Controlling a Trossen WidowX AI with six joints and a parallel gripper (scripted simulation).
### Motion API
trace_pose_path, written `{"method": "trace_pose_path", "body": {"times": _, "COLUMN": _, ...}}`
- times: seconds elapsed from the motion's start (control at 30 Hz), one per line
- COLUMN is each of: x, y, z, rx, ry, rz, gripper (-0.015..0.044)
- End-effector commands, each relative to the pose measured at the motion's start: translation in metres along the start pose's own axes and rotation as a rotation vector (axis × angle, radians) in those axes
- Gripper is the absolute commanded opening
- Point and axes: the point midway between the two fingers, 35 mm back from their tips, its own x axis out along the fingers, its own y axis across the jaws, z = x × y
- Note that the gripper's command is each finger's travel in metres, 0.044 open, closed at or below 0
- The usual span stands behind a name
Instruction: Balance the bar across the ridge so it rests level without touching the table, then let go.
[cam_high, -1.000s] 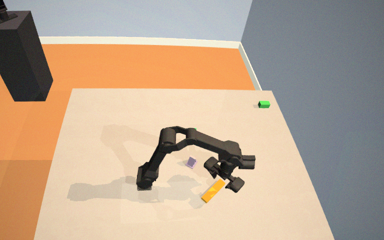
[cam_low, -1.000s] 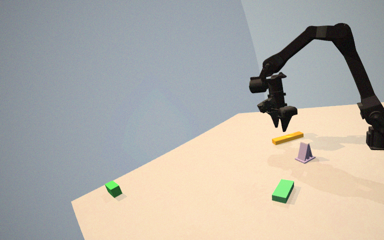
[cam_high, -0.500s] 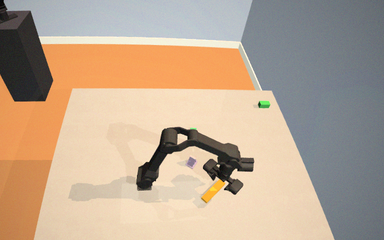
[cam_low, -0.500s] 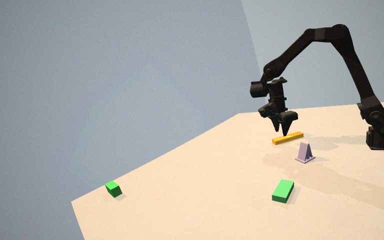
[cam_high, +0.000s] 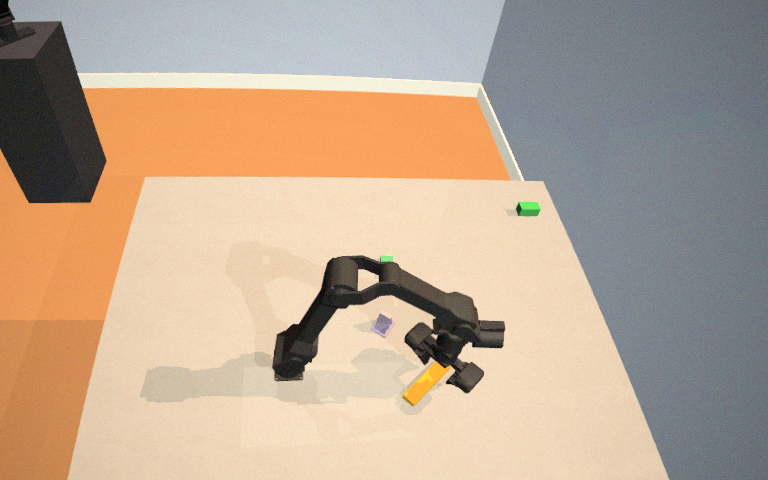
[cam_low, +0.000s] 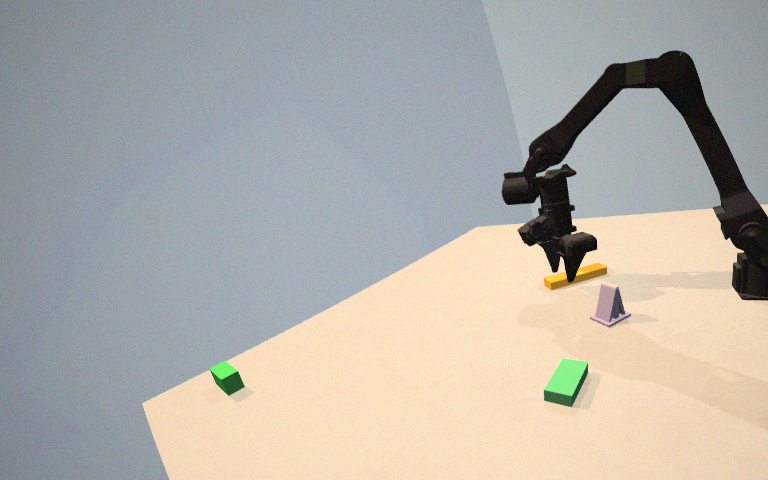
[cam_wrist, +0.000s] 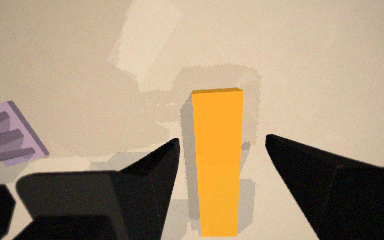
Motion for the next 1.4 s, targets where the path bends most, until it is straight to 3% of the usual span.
{"method": "trace_pose_path", "body": {"times": 0.0, "x": 0.007, "y": 0.003, "z": -0.002, "rx": 0.003, "ry": 0.009, "rz": 0.014, "gripper": 0.0315}}
{"method": "trace_pose_path", "body": {"times": 0.57, "x": 0.007, "y": 0.003, "z": -0.002, "rx": 0.003, "ry": 0.009, "rz": 0.014, "gripper": 0.0315}}
{"method": "trace_pose_path", "body": {"times": 0.77, "x": 0.005, "y": 0.001, "z": -0.001, "rx": 0.000, "ry": 0.007, "rz": 0.008, "gripper": 0.0157}}
{"method": "trace_pose_path", "body": {"times": 1.07, "x": 0.005, "y": 0.001, "z": -0.001, "rx": 0.000, "ry": 0.007, "rz": 0.008, "gripper": 0.0097}}
{"method": "trace_pose_path", "body": {"times": 1.2, "x": -0.001, "y": 0.001, "z": 0.000, "rx": 0.000, "ry": 0.007, "rz": 0.008, "gripper": 0.0000}}
{"method": "trace_pose_path", "body": {"times": 1.37, "x": -0.013, "y": -0.001, "z": 0.001, "rx": 0.000, "ry": 0.007, "rz": 0.009, "gripper": 0.0000}}
